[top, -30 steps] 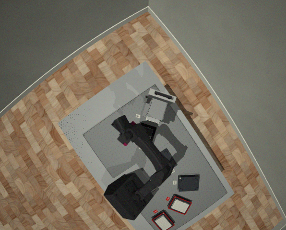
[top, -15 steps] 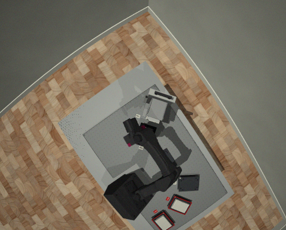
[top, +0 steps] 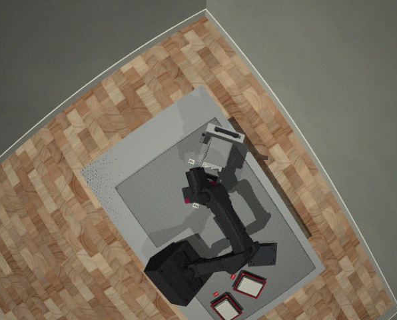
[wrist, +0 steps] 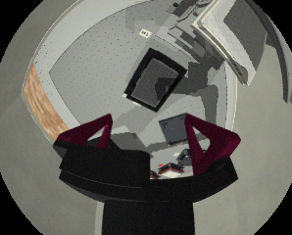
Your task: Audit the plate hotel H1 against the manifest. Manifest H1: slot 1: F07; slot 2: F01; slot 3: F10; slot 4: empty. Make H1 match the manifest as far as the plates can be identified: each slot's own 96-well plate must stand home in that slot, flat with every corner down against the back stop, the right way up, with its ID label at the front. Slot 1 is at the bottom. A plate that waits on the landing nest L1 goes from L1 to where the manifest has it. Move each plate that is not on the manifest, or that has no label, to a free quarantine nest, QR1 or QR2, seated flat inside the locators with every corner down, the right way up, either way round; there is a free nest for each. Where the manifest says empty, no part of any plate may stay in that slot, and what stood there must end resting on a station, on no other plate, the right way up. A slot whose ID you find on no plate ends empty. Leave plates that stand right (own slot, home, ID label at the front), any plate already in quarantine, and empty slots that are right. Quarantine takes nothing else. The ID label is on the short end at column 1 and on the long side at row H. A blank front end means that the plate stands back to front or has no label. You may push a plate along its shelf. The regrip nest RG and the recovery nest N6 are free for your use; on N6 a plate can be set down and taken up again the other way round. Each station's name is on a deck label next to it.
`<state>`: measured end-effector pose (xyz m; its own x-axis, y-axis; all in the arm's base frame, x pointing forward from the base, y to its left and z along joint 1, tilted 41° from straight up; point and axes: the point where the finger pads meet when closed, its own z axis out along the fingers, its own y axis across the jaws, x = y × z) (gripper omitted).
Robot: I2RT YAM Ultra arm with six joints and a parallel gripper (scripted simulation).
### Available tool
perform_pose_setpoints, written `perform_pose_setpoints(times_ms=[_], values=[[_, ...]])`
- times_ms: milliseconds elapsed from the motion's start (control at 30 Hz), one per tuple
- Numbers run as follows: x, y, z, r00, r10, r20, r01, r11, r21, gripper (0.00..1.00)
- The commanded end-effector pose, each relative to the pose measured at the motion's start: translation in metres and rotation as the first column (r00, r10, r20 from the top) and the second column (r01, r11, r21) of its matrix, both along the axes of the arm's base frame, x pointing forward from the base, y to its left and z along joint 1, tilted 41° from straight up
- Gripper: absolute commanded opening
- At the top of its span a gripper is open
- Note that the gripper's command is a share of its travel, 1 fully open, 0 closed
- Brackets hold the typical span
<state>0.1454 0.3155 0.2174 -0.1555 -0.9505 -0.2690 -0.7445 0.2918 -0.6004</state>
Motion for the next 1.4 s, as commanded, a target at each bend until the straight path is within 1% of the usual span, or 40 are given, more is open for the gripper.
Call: perform_pose_setpoints(times_ms=[0,133,267,433,500,700,733,1000,1067,1367], values=[[0.001,-0.003,0.005,0.999,-0.049,-0.011,0.049,0.997,0.06,1.0],[0.009,-0.013,0.01,0.993,-0.118,-0.027,0.12,0.986,0.119,1.0],[0.009,-0.013,0.01,0.982,-0.185,-0.047,0.19,0.966,0.176,1.0],[0.009,-0.013,0.01,0.961,-0.265,-0.078,0.276,0.929,0.244,1.0],[0.009,-0.013,0.01,0.961,-0.265,-0.078,0.276,0.929,0.244,1.0],[0.009,-0.013,0.01,0.927,-0.356,-0.122,0.376,0.869,0.32,1.0],[0.009,-0.013,0.01,0.924,-0.36,-0.125,0.381,0.866,0.324,1.0],[0.026,-0.01,-0.01,0.924,-0.36,-0.124,0.381,0.866,0.325,1.0],[0.026,-0.01,-0.01,0.924,-0.36,-0.124,0.381,0.866,0.325,1.0],[0.045,-0.006,-0.032,0.925,-0.36,-0.124,0.381,0.866,0.325,1.0]])
